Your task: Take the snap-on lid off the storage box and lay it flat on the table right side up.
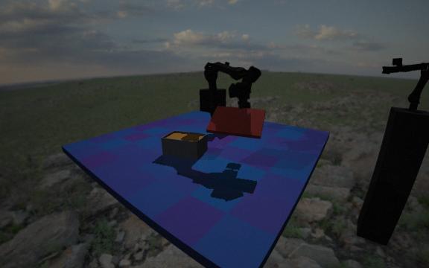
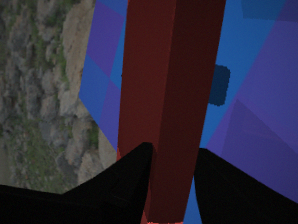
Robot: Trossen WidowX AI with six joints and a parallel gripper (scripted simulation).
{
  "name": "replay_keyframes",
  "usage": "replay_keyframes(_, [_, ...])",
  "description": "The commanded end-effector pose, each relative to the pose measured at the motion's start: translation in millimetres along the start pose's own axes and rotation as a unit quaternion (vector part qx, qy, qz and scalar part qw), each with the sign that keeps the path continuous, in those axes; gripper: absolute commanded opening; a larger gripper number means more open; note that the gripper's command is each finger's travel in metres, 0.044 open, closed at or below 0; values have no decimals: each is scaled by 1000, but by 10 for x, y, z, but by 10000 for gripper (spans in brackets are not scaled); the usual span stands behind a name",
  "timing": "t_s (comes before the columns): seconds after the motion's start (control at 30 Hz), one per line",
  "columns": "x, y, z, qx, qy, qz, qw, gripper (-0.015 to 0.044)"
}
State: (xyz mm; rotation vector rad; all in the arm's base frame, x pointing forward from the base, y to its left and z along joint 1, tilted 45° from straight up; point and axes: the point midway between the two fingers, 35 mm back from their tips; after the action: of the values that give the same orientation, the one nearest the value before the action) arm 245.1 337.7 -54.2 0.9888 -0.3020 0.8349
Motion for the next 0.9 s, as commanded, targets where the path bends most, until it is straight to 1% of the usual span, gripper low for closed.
replay_keyframes(0.0, [27,18,-26,1,-6,5,1000,0])
replay_keyframes(0.87, [-158,-149,68,1,-6,6,1000,0])
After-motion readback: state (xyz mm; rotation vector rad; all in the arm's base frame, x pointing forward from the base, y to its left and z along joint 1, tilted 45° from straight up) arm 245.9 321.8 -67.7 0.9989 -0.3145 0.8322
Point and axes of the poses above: the point midway between the two fingers, 35 mm back from their tips, its own y axis back along the fingers, its own x axis across the jaws, z = x × y, and after that the axes turned 15 degrees about -y, right-handed
